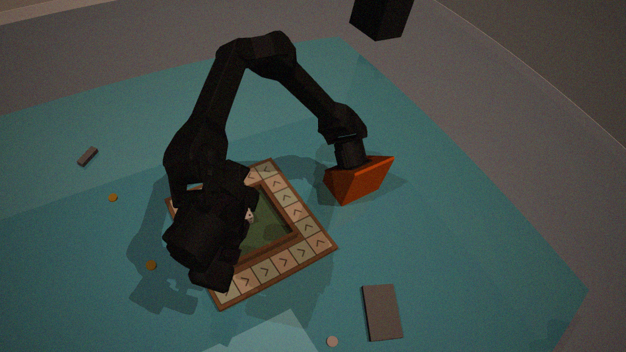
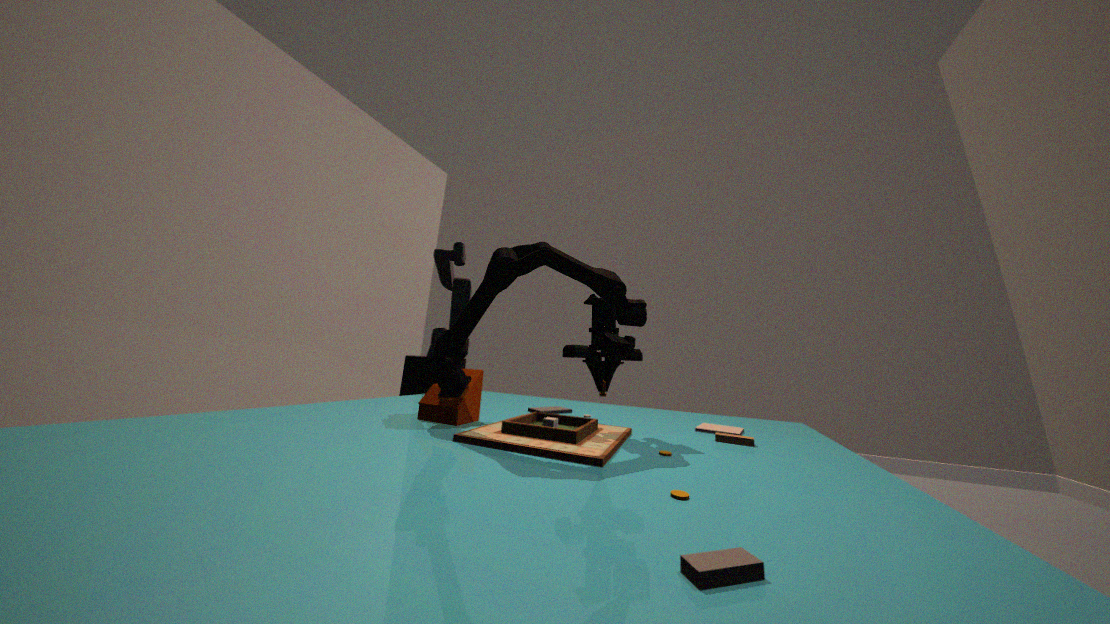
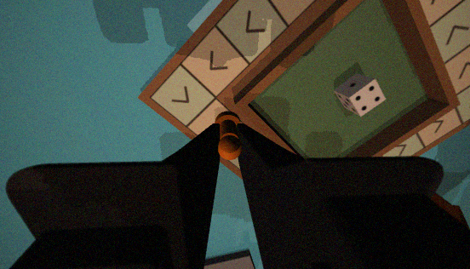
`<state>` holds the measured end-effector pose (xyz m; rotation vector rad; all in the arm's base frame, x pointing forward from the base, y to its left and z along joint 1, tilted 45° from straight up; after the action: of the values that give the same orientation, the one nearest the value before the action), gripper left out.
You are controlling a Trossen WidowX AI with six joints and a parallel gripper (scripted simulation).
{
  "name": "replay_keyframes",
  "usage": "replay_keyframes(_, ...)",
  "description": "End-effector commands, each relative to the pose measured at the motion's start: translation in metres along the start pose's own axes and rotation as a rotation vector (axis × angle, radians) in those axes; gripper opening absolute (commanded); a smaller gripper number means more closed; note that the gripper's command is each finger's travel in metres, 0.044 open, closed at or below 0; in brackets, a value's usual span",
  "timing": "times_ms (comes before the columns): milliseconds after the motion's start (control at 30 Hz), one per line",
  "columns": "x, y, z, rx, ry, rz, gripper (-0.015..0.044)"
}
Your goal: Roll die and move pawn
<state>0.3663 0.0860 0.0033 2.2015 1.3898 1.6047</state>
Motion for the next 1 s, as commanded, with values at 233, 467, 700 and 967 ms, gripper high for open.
replay_keyframes(233,-0.024,-0.038,0.005,-0.001,-0.001,0.004,0.0)
replay_keyframes(467,-0.053,-0.037,0.005,-0.002,-0.001,0.002,0.0)
replay_keyframes(700,-0.059,-0.037,0.005,-0.002,-0.002,0.002,0.0)
replay_keyframes(967,-0.07,-0.037,0.005,-0.002,-0.002,0.002,0.0)
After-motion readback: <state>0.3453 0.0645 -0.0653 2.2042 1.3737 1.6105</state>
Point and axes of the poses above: the point midway between the two fingers, 35 mm back from their tips, its own x axis back along the fingers, its own z axis across the jaws, y = z × x, the point moved 3 cm from there along x, back along the fingers, and after that the axes turned 5 degrees about -x, right-handed, at the moved point
